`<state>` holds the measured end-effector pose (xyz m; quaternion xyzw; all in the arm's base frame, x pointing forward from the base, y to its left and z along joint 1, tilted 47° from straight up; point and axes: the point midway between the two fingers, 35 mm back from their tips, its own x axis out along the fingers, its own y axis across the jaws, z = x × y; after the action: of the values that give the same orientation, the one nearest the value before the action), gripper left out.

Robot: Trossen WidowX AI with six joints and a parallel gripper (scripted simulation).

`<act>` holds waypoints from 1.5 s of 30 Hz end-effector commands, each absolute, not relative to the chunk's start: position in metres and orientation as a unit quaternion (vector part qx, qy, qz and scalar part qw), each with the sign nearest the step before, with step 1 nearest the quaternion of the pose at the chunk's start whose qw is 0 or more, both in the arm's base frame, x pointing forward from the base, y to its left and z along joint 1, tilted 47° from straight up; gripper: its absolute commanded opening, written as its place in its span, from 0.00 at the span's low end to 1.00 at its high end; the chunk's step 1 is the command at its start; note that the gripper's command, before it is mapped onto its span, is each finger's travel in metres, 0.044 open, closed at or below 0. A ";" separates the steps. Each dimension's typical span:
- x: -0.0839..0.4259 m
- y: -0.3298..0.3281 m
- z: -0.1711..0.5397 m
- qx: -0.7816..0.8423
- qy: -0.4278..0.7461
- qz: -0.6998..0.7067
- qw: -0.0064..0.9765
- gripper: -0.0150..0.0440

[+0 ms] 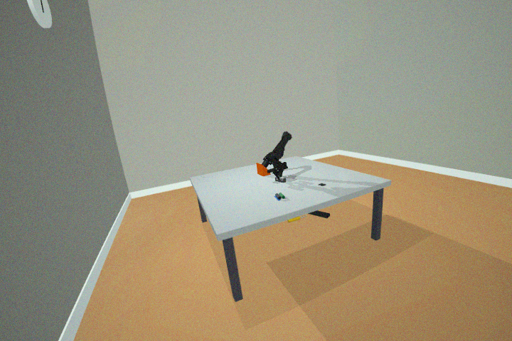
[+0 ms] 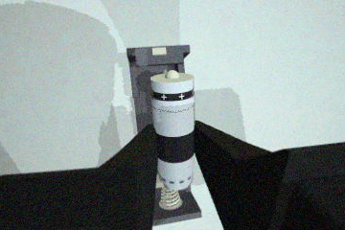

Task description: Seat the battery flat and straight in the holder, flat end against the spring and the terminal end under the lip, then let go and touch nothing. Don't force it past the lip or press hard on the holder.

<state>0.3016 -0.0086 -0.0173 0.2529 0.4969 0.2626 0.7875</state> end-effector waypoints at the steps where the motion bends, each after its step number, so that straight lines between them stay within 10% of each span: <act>1: 0.299 -0.008 -0.024 0.249 0.516 0.262 0.776 0.37; 45: 0.302 -0.001 -0.019 0.195 0.615 0.297 0.704 0.37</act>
<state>0.3067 -0.0034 -0.0157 0.1964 0.6002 0.2927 0.7180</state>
